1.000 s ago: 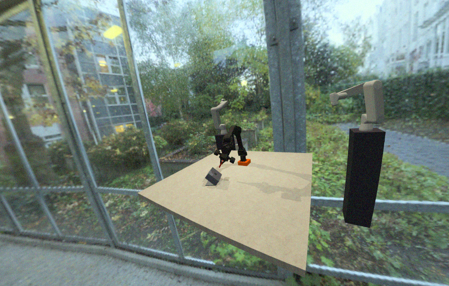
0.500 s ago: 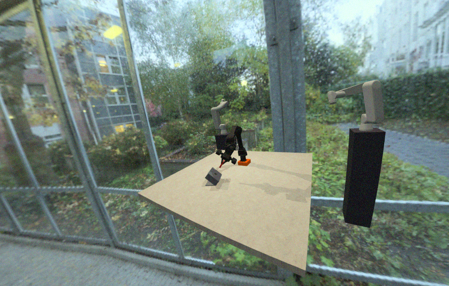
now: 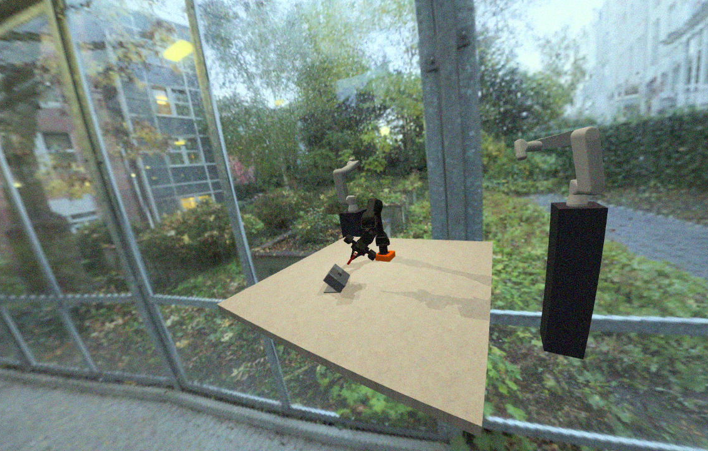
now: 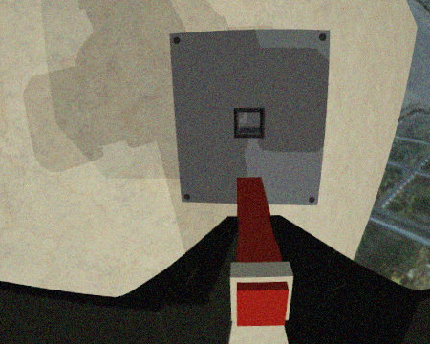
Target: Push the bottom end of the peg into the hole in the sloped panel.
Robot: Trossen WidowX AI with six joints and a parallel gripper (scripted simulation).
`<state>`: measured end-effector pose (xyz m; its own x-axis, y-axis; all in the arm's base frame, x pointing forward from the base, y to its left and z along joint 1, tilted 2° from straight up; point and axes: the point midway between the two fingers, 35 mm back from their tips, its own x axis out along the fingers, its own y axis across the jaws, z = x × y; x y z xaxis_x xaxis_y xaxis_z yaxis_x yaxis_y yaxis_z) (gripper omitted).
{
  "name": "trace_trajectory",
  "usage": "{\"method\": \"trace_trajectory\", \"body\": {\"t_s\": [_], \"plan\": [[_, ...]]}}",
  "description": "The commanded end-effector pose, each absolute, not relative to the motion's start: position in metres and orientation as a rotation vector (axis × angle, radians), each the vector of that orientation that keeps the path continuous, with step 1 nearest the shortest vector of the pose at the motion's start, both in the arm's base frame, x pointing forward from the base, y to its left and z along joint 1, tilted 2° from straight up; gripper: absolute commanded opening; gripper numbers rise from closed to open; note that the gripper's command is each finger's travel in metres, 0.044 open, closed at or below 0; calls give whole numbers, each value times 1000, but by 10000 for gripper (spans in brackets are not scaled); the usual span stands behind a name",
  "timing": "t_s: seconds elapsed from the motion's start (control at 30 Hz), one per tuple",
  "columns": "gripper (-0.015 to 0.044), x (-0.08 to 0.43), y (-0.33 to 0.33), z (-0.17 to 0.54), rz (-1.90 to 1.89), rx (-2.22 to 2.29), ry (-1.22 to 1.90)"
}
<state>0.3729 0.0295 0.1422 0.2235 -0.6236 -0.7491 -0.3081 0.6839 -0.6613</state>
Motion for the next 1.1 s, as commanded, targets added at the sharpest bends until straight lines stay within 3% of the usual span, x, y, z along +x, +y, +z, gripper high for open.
{"method": "trace_trajectory", "body": {"t_s": [0.0,1.07], "plan": [[0,376,35,146,-276,-859,1346],[0,396,16,114,-301,-884,1298]]}}
